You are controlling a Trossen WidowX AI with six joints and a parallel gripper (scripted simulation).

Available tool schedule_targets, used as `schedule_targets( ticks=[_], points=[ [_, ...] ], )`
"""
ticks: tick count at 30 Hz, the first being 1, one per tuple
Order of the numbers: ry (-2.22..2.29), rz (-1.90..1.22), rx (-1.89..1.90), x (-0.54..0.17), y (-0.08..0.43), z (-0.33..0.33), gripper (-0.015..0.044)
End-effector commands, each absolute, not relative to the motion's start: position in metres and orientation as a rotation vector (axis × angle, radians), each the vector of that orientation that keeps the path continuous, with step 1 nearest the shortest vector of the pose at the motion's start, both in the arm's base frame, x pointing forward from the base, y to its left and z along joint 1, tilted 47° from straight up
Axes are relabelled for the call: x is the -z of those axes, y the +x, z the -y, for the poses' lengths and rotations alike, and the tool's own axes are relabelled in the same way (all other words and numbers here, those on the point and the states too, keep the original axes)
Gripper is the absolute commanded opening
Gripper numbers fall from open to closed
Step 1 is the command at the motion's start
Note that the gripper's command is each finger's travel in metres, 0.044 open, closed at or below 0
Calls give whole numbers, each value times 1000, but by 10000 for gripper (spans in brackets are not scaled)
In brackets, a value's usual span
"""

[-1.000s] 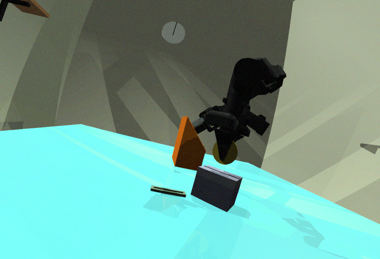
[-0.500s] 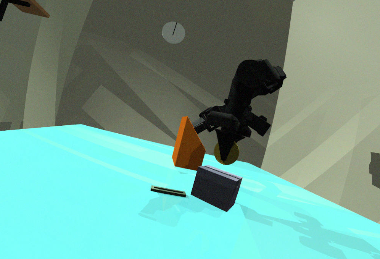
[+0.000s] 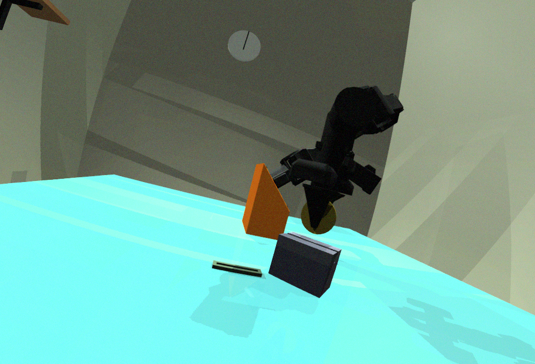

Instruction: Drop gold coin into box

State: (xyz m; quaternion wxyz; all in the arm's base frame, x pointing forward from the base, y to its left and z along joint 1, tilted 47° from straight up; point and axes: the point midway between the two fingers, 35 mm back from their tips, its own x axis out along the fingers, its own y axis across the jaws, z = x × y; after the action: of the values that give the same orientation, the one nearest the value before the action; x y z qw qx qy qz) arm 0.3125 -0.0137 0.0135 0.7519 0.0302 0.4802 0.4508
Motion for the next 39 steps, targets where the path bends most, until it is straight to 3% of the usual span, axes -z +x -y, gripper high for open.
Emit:
schedule_targets(
  ticks=[1,28,34,39],
  points=[
    [75,-1051,-983,-12,312,11,0],
    [74,-1050,-984,-4,314,2,0],
    [66,-1050,-984,-5,314,4,157],
    [66,-1050,-984,-5,314,4,161]
  ],
)
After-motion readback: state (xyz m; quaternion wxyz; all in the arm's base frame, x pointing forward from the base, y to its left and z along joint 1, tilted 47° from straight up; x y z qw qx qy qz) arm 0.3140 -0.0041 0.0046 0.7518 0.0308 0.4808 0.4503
